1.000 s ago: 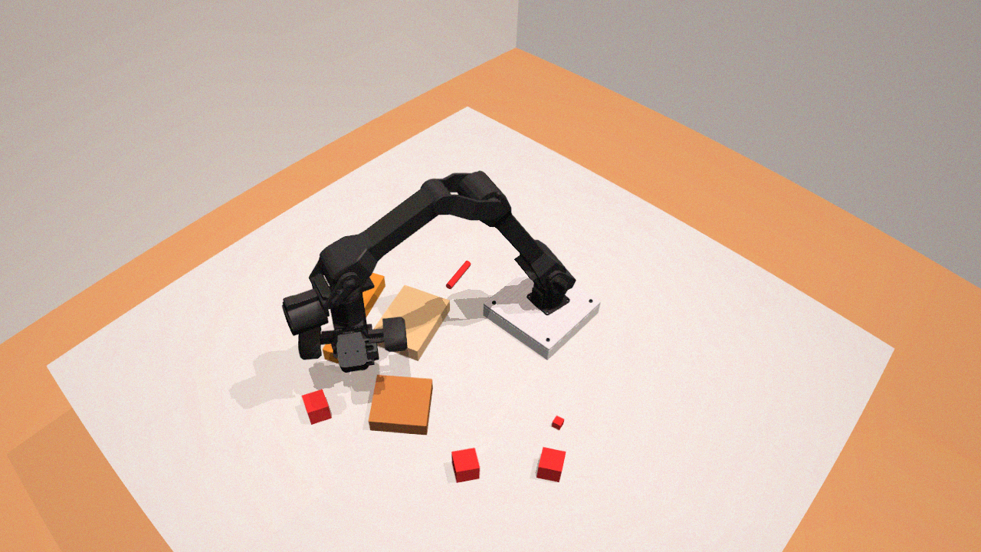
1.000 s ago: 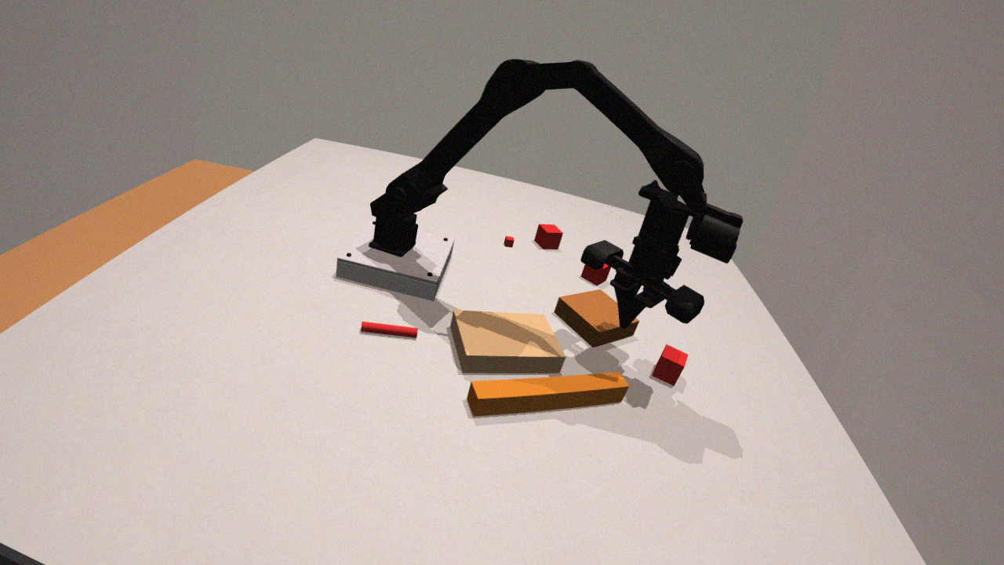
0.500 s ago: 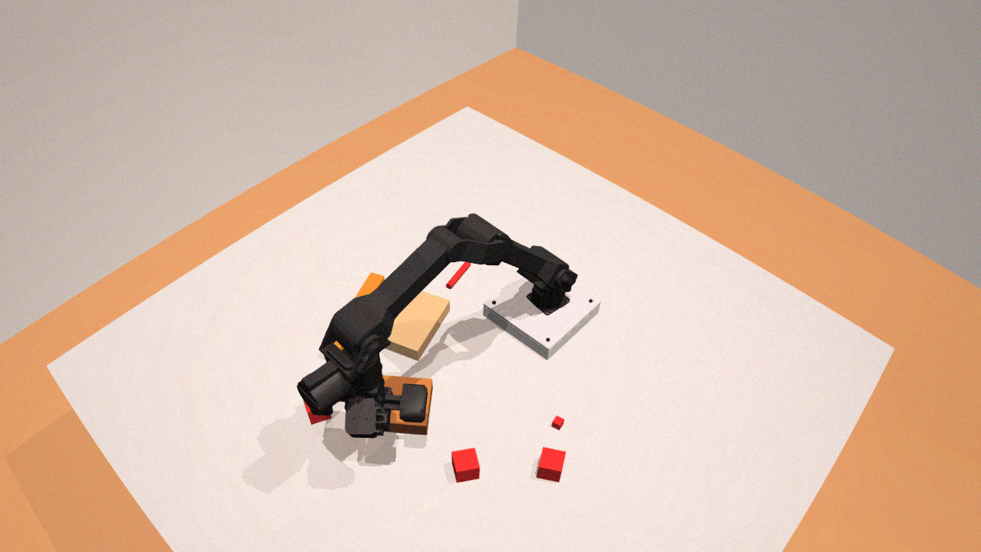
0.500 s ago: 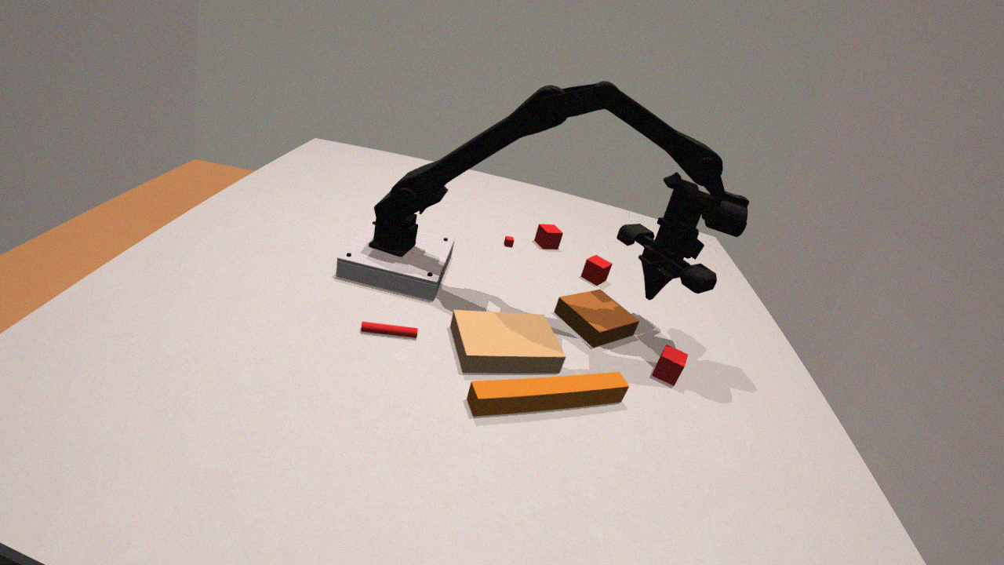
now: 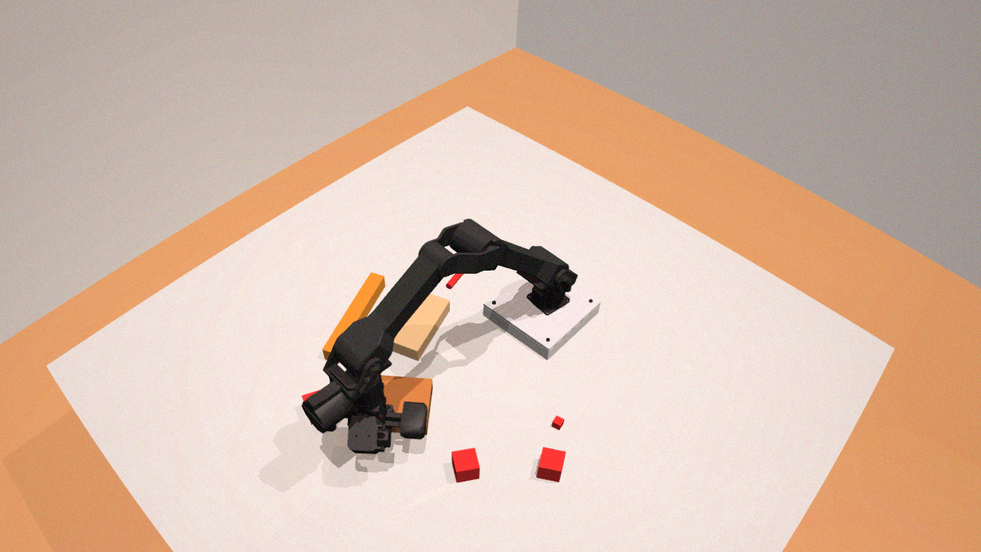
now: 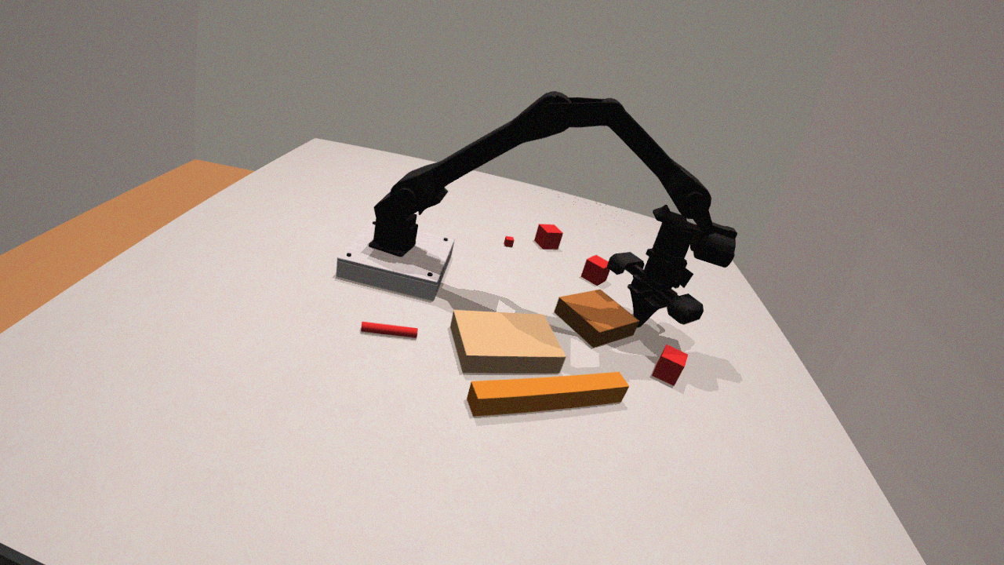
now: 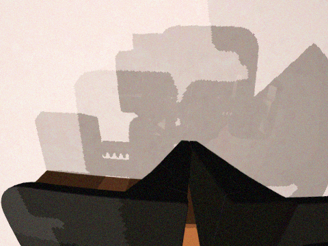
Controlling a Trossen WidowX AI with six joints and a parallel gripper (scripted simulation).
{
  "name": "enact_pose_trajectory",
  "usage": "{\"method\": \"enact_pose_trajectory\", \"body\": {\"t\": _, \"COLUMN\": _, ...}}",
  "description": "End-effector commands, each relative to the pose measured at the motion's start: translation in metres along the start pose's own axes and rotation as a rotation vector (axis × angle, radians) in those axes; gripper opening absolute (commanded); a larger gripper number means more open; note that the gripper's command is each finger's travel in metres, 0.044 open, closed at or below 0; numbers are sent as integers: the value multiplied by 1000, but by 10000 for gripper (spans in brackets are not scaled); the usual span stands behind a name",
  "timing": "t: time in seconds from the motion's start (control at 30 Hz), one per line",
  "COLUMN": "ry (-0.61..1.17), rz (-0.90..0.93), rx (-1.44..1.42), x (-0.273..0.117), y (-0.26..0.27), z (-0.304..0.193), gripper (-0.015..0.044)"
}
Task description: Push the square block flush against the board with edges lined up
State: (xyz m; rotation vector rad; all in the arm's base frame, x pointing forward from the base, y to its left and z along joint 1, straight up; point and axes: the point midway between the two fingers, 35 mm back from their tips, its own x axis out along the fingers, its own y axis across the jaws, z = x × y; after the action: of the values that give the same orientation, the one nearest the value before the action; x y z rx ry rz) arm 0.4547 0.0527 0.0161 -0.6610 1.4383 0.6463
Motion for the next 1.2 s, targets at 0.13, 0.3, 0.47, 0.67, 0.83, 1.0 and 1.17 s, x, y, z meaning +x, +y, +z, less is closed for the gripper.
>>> {"method": "enact_pose_trajectory", "body": {"t": 0.13, "ry": -3, "rz": -2, "rx": 0, "x": -2, "y": -1, "z": -10, "gripper": 0}}
{"method": "enact_pose_trajectory", "body": {"t": 0.3, "ry": -2, "rz": -2, "rx": 0, "x": -2, "y": -2, "z": -17, "gripper": 0}}
{"method": "enact_pose_trajectory", "body": {"t": 0.47, "ry": -2, "rz": -2, "rx": 0, "x": -2, "y": -3, "z": -24, "gripper": 0}}
{"method": "enact_pose_trajectory", "body": {"t": 0.67, "ry": -1, "rz": -2, "rx": 0, "x": -2, "y": -3, "z": -33, "gripper": 0}}
{"method": "enact_pose_trajectory", "body": {"t": 0.83, "ry": -1, "rz": -2, "rx": 0, "x": -2, "y": -4, "z": -40, "gripper": 0}}
{"method": "enact_pose_trajectory", "body": {"t": 1.0, "ry": 0, "rz": -2, "rx": 0, "x": -2, "y": -4, "z": -47, "gripper": 0}}
{"method": "enact_pose_trajectory", "body": {"t": 1.17, "ry": 1, "rz": -2, "rx": 0, "x": -2, "y": -4, "z": -54, "gripper": 0}}
